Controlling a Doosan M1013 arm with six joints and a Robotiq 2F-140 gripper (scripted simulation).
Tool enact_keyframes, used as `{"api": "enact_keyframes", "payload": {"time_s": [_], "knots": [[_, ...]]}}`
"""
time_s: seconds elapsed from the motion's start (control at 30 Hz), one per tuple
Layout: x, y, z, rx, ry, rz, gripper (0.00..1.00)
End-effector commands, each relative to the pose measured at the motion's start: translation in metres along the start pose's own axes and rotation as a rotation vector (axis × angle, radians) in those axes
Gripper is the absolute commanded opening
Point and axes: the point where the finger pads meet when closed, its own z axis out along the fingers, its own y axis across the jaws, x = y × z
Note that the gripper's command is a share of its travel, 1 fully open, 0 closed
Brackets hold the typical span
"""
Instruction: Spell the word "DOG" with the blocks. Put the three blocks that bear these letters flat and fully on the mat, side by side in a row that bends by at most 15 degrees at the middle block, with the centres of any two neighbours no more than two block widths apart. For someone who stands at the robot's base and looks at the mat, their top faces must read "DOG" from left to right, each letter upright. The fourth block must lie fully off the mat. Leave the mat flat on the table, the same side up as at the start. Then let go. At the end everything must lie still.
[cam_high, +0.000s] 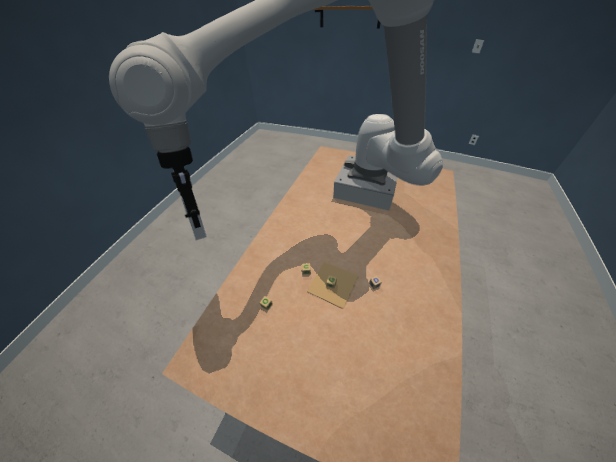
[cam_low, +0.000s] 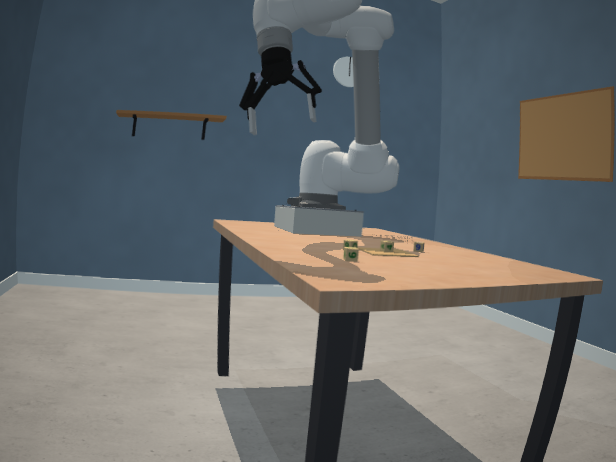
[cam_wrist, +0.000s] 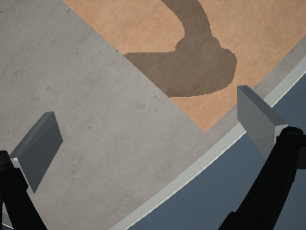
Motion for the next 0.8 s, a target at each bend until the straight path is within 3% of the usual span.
{"api": "enact_keyframes", "payload": {"time_s": [0.0, 0.57, 0.63, 0.77], "knots": [[0.0, 0.0, 0.0, 0.0, 0.0, 0.0, 1.0], [0.0, 0.0, 0.0, 0.0, 0.0, 0.0, 1.0], [0.007, 0.009, 0.007, -0.002, 0.011, 0.005, 1.0], [0.043, 0.055, 0.042, -0.008, 0.069, 0.029, 1.0]]}}
